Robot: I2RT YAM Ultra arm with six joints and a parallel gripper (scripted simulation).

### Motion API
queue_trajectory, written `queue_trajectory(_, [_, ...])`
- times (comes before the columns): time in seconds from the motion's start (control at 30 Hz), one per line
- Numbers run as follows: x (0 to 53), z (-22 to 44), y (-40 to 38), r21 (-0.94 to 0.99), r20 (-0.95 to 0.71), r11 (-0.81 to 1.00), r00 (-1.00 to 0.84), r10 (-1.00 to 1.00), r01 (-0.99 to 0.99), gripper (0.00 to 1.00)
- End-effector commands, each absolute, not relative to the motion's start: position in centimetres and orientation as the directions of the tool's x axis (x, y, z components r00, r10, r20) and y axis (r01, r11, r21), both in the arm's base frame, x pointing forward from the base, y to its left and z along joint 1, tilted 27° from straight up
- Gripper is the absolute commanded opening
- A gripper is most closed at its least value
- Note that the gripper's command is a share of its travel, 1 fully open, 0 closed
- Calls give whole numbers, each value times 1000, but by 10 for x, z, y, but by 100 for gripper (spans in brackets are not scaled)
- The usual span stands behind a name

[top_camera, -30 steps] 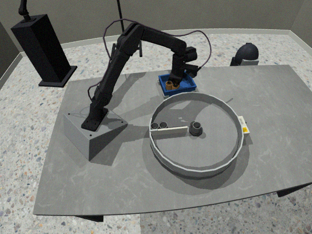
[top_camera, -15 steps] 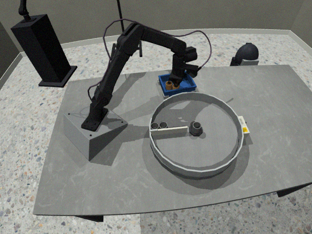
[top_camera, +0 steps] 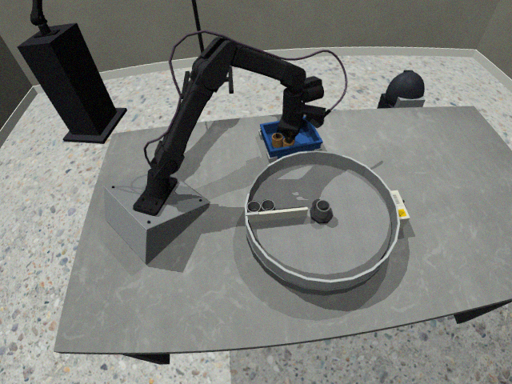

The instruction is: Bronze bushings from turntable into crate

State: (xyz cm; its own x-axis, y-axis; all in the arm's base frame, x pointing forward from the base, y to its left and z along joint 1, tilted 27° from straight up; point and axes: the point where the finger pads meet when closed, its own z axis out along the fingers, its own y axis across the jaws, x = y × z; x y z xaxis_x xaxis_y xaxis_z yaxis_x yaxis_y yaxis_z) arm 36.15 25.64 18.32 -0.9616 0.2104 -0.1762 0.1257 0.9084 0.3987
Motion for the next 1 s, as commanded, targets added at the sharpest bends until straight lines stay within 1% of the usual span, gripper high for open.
queue_trajectory(0.0, [367, 201, 258, 419, -221, 901, -950, 222, 113, 0])
queue_trajectory(0.6, [368, 194, 260, 411, -209, 904, -953, 221, 120, 0])
queue_trajectory(0.97, [368, 202, 258, 420, -223, 900, -948, 227, 117, 0])
